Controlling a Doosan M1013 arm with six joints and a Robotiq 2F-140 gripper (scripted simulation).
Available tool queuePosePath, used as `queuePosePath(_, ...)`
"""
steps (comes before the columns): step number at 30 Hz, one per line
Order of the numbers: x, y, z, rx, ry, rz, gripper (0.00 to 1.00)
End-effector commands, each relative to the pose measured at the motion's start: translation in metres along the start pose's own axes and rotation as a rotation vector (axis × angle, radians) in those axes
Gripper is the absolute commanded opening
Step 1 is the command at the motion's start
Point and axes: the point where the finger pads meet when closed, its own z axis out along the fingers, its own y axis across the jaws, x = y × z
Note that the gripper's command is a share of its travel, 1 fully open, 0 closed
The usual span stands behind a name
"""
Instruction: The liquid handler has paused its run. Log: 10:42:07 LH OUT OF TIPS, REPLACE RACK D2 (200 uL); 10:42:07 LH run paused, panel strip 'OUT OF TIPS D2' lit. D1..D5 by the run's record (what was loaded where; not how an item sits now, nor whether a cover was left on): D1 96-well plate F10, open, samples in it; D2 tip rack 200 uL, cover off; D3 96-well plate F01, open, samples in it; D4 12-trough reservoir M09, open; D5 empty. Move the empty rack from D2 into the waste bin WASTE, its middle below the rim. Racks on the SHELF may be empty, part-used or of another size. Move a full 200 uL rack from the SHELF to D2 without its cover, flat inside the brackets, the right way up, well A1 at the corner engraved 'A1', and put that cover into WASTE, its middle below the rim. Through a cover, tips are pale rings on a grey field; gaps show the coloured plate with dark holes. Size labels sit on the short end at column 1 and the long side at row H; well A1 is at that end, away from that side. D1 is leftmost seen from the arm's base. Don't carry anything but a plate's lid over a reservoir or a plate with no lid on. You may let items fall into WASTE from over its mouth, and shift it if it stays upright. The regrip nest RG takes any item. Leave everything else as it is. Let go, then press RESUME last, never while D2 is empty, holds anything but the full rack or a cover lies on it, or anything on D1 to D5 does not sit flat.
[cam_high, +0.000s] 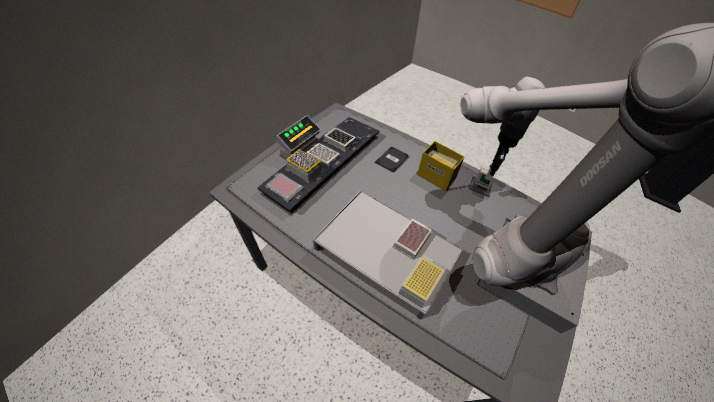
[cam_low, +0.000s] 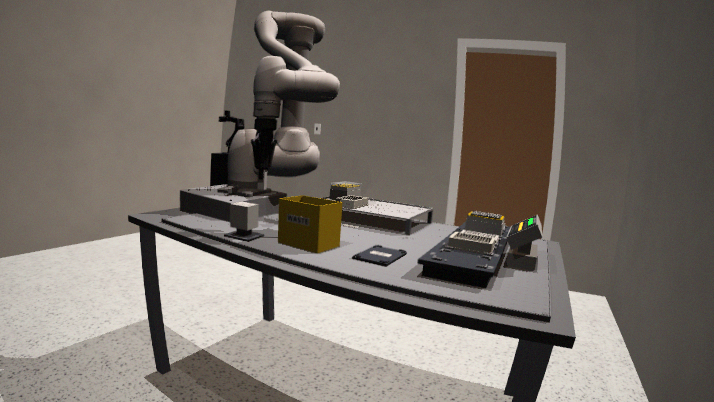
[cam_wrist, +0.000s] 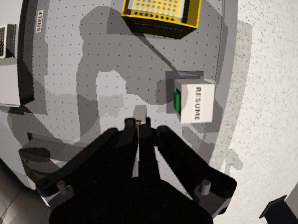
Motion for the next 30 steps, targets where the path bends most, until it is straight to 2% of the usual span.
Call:
queuePosePath(1, 0.000, 0.000, 0.004, 0.000, 0.000, 0.000, 0.00)
queuePosePath(30, 0.000, 0.000, 0.046, 0.000, 0.000, 0.000, 0.00)
